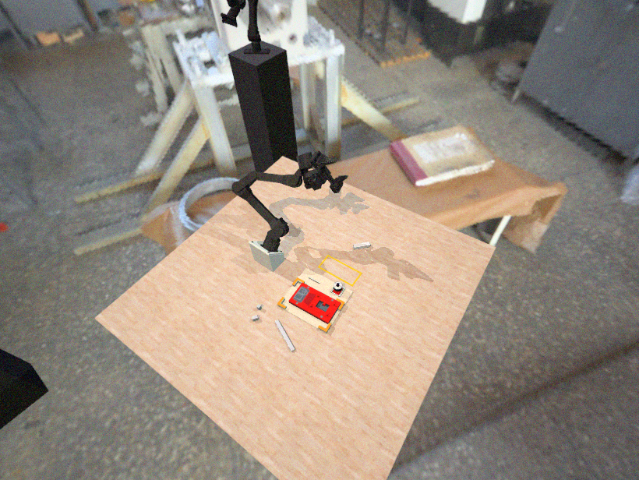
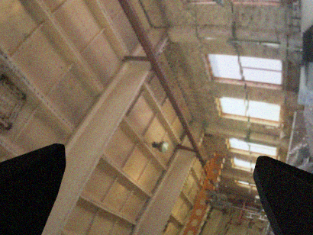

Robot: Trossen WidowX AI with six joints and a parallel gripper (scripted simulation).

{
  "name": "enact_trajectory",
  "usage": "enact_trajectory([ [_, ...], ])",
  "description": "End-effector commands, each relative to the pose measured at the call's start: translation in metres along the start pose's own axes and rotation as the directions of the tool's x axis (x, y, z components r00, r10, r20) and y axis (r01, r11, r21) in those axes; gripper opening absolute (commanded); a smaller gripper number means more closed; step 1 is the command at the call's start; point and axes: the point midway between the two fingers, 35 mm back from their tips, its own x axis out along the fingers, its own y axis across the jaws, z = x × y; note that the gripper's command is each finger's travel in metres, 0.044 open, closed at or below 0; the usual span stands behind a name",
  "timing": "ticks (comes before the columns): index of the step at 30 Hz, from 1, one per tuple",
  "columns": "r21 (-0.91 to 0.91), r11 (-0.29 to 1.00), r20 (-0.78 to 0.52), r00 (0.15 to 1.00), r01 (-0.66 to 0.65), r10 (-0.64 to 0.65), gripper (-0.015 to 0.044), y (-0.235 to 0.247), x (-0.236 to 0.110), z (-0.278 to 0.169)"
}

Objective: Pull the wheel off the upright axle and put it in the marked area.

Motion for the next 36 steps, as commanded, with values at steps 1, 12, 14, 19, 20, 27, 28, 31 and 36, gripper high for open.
enact_trajectory([
  [1,-0.010,1.000,0.001,1.000,0.006,-0.006,0.0374,-0.002,0.001,0.000],
  [12,-0.471,0.761,0.186,0.894,0.445,-0.408,0.0300,-0.117,0.049,0.035],
  [14,-0.516,0.675,0.241,0.846,0.527,-0.476,0.0300,-0.137,0.054,0.050],
  [19,-0.557,0.435,0.382,0.683,0.707,-0.622,0.0300,-0.183,0.058,0.091],
  [20,-0.555,0.385,0.409,0.644,0.738,-0.646,0.0300,-0.192,0.058,0.100],
  [27,-0.451,0.035,0.557,0.311,0.892,-0.770,0.0300,-0.239,0.043,0.167],
  [28,-0.427,-0.011,0.569,0.259,0.904,-0.780,0.0300,-0.244,0.039,0.176],
  [31,-0.348,-0.138,0.586,0.100,0.927,-0.804,0.0300,-0.257,0.027,0.202],
  [36,-0.203,-0.312,0.548,-0.156,0.928,-0.822,0.0300,-0.272,0.004,0.240],
])
